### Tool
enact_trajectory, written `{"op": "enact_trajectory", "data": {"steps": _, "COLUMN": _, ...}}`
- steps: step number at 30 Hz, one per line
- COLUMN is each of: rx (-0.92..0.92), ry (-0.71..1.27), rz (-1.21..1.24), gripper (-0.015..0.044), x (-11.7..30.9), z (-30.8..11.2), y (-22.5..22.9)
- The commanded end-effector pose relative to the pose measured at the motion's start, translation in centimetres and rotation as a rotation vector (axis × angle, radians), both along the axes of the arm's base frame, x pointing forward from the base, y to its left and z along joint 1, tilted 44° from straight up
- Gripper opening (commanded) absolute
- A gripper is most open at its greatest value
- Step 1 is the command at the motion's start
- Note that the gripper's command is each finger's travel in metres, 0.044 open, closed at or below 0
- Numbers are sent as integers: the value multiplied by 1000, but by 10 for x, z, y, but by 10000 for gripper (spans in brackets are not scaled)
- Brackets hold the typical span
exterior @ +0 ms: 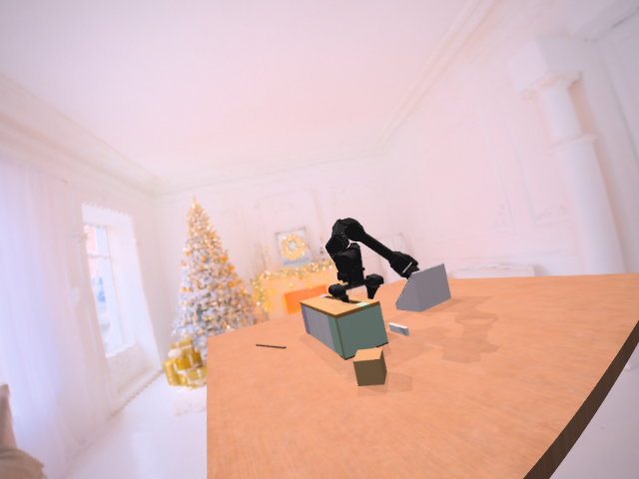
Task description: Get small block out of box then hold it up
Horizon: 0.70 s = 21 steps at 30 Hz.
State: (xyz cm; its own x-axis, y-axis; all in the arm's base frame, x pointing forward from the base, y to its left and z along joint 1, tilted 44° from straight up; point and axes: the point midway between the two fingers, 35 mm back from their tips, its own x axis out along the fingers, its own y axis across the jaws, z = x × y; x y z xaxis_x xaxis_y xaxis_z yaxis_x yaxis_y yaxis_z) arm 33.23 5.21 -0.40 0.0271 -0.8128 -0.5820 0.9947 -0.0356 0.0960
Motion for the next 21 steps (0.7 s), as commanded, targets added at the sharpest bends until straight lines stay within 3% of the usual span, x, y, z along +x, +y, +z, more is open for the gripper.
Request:
{"op": "enact_trajectory", "data": {"steps": 1, "rx": -1, "ry": 4, "rz": 3, "gripper": 400, "x": -1, "z": 3, "y": -3}}
{"op": "enact_trajectory", "data": {"steps": 21, "rx": -2, "ry": 4, "rz": 3, "gripper": 400, "x": -3, "z": 16, "y": -18}}
